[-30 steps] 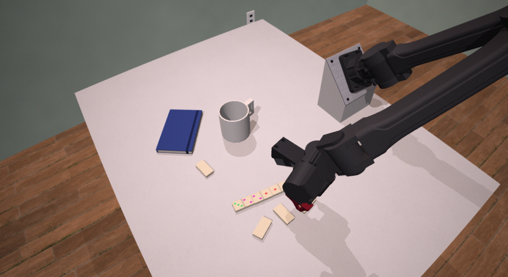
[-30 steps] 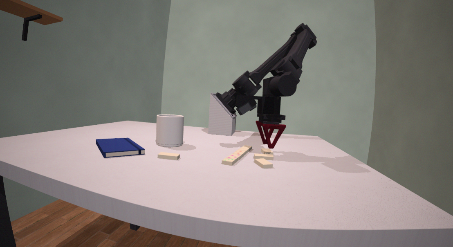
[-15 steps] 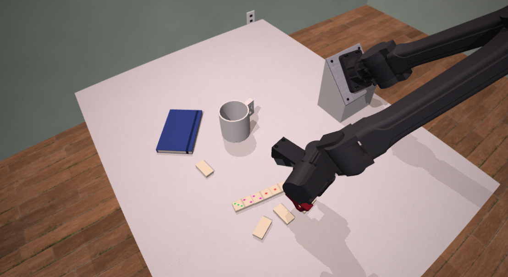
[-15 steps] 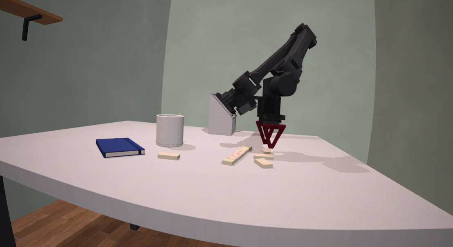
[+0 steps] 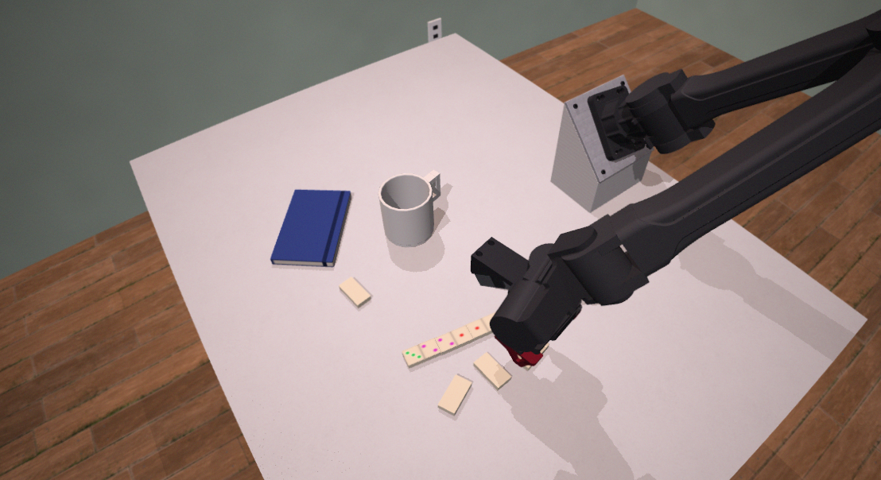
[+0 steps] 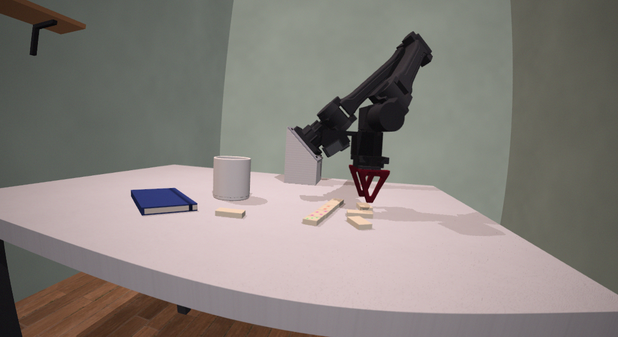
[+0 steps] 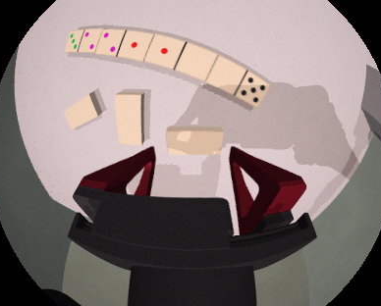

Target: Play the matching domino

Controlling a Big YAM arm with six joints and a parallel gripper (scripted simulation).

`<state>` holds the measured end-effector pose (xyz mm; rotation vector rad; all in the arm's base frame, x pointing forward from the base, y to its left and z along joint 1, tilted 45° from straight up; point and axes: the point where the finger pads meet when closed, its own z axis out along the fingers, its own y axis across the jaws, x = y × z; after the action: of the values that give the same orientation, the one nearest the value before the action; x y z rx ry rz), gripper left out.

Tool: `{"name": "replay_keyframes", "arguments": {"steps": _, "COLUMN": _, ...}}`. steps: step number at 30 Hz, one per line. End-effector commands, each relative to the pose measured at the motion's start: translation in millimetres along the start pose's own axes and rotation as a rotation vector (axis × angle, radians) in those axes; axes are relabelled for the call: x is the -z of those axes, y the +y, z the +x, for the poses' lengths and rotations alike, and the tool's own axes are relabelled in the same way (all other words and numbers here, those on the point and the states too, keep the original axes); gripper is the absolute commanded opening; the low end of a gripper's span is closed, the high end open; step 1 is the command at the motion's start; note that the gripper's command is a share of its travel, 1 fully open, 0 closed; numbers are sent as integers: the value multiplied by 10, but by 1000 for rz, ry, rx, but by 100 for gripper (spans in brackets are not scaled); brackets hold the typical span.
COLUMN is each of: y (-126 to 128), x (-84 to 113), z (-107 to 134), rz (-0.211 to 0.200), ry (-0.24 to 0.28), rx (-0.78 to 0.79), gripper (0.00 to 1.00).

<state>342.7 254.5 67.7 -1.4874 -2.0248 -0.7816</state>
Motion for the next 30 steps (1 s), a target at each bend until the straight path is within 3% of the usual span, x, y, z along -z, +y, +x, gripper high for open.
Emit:
{"name": "replay_keyframes", "arguments": {"steps": 1, "y": -8, "x": -33, "z": -16, "rz": 4, "ry": -4, "rx": -4, "gripper": 71}}
{"name": "replay_keyframes", "arguments": {"steps": 11, "y": -4, "x": -19, "z": -7, "rz": 0, "ry": -1, "rx": -1, "gripper": 71}}
{"name": "replay_keyframes", "arguments": {"steps": 20, "y": -12, "x": -252, "z": -18, "rz": 7, "ry": -6, "rx": -2, "gripper": 71}}
{"name": "replay_keyframes", "arguments": {"steps": 27, "y": -12, "x": -252, "z": -18, "rz": 7, "ry": -6, "rx": -2, "gripper": 71}}
{"name": "replay_keyframes", "arguments": {"steps": 28, "y": -9, "x": -217, "z": -1, "rz": 6, "ry": -2, "rx": 11, "gripper": 50}}
{"name": "replay_keyframes", "arguments": {"steps": 30, "y": -11, "x": -227, "z": -5, "rz": 7, "ry": -3, "rx": 9, "gripper": 50}}
